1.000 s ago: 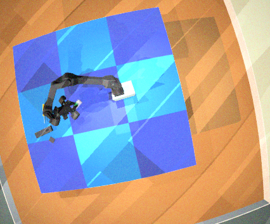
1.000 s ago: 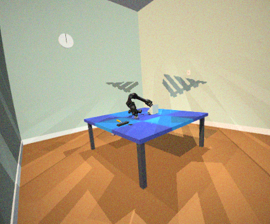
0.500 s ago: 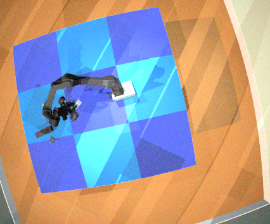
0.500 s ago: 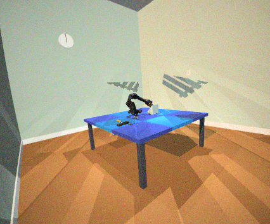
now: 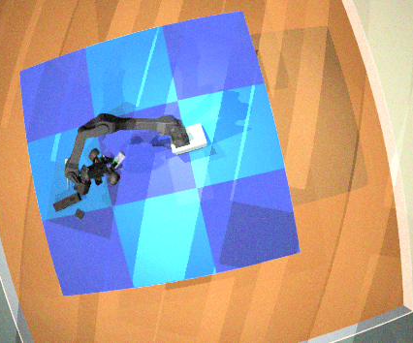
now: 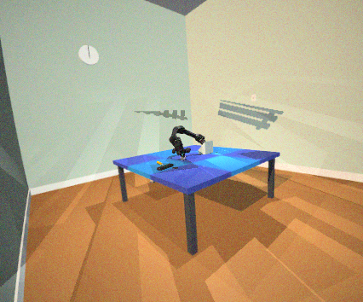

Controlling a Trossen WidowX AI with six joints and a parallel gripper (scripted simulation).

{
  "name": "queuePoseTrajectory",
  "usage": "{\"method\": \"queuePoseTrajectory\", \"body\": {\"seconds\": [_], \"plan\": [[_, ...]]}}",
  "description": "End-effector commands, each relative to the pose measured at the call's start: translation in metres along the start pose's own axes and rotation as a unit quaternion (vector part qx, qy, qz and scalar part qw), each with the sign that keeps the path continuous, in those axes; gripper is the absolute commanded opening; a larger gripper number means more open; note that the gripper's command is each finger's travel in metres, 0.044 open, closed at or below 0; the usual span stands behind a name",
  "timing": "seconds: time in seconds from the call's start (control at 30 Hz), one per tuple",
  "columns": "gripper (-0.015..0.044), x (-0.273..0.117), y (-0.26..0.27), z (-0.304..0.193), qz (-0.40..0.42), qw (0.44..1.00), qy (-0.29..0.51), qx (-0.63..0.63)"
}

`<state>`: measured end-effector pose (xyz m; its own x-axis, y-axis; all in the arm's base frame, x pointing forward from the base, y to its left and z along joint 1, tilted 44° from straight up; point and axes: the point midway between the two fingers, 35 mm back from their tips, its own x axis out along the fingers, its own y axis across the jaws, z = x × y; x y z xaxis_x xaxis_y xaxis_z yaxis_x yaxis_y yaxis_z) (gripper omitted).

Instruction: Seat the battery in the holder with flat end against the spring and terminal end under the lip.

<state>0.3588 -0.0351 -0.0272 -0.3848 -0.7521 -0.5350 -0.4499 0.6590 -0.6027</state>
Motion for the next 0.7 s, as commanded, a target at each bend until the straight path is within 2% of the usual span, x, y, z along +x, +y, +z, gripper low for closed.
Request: {"method": "queuePoseTrajectory", "body": {"seconds": [0.0,0.67], "plan": [[0.0082,-0.0026,-0.0011,0.0041,0.0,1.0,-0.007,0.002],[0.0082,0.0005,0.0001,0.0048,0.011,0.999,-0.042,-0.002]]}}
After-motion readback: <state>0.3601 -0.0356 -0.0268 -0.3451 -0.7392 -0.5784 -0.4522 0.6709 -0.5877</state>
